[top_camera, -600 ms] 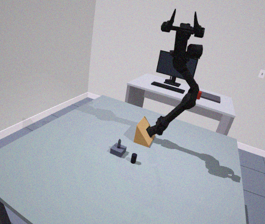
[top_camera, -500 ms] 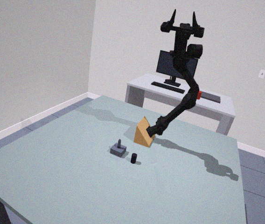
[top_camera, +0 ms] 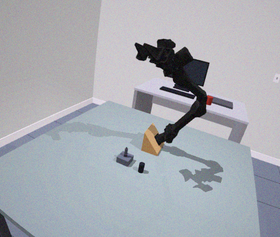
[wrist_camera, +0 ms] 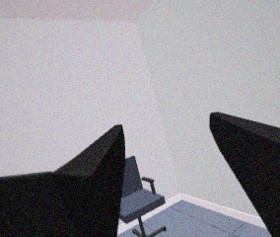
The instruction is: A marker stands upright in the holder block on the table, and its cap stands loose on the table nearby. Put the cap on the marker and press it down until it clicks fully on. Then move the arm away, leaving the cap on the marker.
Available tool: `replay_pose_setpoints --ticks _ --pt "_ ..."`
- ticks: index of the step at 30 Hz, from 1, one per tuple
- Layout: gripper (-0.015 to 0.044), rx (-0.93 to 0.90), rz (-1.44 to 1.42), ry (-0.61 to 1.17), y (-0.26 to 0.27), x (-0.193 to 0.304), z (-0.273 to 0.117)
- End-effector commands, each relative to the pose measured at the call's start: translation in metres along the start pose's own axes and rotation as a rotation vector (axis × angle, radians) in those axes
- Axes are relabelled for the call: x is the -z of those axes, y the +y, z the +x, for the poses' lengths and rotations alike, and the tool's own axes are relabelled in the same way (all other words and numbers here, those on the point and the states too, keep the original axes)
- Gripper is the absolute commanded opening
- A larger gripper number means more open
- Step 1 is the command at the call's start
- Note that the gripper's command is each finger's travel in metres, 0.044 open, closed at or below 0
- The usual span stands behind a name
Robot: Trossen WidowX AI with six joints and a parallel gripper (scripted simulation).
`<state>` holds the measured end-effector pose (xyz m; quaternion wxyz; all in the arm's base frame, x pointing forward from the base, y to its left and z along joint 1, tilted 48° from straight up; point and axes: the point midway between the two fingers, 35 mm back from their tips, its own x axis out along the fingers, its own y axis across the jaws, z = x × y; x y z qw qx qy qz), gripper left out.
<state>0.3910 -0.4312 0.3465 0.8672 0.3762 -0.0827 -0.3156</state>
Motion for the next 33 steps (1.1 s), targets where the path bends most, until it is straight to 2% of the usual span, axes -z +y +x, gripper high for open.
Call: replay_pose_setpoints --ticks 1,10,19,29,31,33 --pt "0.0247 0.057 -0.103 0.208 -0.018 0.063 0.005" --pt "0.0247 0.080 -0.348 0.751 -0.049 0.208 -0.032" --pt "0.0247 -0.071 -0.508 1.313 -0.059 0.321 -0.125" --pt "0.0247 -0.410 -0.489 1.908 -0.043 0.381 -0.266" --pt "0.0247 -0.461 -0.466 1.975 -0.038 0.383 -0.284" --pt "0.0247 -0.468 -0.462 1.983 -0.041 0.384 -0.285"
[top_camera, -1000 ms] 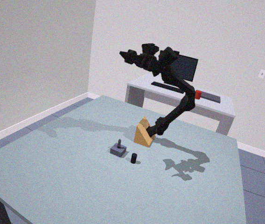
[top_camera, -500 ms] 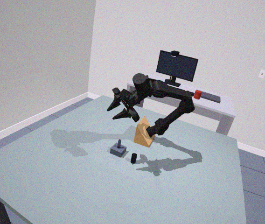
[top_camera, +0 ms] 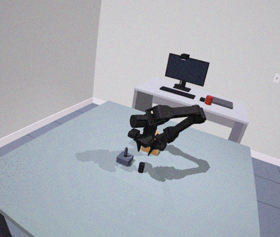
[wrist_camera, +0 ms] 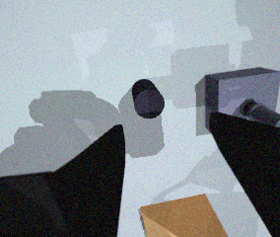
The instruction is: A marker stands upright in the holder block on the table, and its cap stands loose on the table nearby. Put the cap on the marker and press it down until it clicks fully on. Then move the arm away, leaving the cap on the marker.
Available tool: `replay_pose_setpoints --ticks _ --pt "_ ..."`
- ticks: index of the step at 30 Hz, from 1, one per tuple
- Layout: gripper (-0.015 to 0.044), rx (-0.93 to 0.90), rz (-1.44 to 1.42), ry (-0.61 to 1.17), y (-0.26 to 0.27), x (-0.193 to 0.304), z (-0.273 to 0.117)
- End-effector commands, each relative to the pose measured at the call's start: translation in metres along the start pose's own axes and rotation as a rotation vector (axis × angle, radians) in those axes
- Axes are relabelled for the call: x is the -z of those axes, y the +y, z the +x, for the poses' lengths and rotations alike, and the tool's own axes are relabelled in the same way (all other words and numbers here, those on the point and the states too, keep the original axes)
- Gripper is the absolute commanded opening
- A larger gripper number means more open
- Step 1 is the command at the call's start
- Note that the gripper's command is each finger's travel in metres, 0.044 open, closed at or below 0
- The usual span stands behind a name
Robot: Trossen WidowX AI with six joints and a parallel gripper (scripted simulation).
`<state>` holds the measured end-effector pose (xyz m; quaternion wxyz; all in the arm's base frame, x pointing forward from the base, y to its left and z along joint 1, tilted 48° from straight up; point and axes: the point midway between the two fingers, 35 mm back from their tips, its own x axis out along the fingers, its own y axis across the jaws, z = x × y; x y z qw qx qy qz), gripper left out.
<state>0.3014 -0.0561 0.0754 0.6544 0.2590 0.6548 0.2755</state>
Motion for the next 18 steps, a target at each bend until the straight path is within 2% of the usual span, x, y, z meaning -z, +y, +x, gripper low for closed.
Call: replay_pose_setpoints --ticks 1,5,9,18 --pt "0.0247 -0.052 -0.015 0.037 0.003 0.009 0.006" --pt "0.0247 -0.052 -0.015 0.037 0.003 0.009 0.008" --pt "0.0247 -0.053 -0.015 0.037 0.004 0.010 0.039" --pt "0.0247 -0.054 -0.016 0.036 0.002 0.011 0.056"
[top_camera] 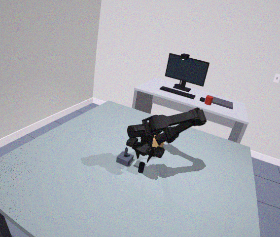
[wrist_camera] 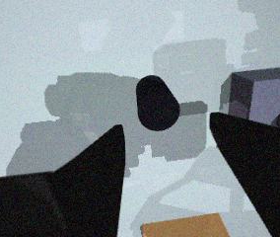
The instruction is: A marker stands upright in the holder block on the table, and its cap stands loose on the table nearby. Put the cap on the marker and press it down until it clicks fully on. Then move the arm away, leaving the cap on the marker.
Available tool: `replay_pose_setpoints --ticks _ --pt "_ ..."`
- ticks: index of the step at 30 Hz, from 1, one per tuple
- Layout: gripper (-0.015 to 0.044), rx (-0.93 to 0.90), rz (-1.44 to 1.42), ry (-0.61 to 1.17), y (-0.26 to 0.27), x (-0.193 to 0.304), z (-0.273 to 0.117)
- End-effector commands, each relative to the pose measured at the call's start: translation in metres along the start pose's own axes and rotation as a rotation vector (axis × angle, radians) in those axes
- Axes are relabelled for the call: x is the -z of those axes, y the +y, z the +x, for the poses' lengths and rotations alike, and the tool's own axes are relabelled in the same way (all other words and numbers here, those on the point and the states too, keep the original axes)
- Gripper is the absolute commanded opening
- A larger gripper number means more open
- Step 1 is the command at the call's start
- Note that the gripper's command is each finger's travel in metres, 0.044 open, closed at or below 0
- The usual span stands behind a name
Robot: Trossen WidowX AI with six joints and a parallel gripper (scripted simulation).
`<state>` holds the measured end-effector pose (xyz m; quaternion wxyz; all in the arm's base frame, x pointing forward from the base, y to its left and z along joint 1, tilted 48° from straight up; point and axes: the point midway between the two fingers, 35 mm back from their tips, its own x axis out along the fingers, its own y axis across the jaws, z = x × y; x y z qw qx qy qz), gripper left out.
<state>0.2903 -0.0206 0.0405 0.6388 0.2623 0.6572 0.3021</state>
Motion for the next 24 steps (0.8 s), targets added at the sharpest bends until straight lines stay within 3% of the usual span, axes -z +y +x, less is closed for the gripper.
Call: replay_pose_setpoints --ticks 1,24 --pt "0.0247 -0.007 0.005 0.001 0.000 0.001 0.007" --pt "0.0247 -0.007 0.006 0.000 0.001 0.000 0.043"
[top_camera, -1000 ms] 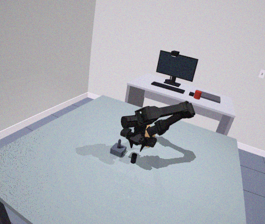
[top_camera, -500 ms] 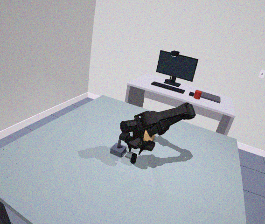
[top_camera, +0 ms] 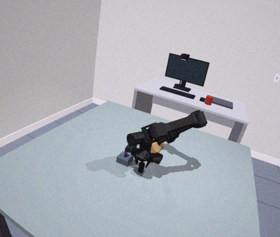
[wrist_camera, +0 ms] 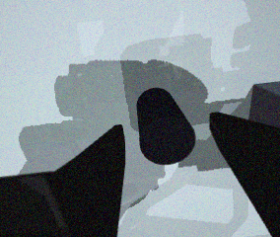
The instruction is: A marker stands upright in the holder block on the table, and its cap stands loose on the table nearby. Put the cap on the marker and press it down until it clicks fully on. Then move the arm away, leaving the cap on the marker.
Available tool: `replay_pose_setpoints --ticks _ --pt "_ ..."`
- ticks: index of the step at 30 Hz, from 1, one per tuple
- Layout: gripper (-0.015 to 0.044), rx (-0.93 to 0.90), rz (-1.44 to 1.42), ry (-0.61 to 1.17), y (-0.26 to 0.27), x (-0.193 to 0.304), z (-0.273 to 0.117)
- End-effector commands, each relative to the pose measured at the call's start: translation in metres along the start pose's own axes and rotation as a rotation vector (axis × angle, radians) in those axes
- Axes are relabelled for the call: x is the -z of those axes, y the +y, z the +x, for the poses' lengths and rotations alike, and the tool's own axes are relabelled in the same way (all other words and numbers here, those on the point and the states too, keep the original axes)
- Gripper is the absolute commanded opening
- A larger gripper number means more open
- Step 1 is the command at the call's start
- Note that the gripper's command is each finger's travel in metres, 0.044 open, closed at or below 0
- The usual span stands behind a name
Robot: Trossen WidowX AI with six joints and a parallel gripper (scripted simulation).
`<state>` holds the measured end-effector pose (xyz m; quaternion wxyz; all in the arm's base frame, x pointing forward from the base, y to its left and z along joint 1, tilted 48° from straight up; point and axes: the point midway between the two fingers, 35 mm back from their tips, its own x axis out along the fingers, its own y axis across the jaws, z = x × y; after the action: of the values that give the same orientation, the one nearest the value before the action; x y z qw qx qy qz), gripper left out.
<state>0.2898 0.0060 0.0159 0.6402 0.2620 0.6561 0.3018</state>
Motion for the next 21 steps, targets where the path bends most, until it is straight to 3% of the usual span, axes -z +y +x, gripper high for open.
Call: replay_pose_setpoints --ticks 1,12,16,21 --pt "0.0247 -0.008 0.007 0.003 0.001 0.001 0.008" --pt "0.0247 -0.010 0.006 0.003 0.002 0.002 0.023" --pt "0.0142 -0.010 0.006 0.003 0.002 0.002 0.023" --pt "0.0109 -0.010 0.006 0.003 0.002 0.002 0.023"
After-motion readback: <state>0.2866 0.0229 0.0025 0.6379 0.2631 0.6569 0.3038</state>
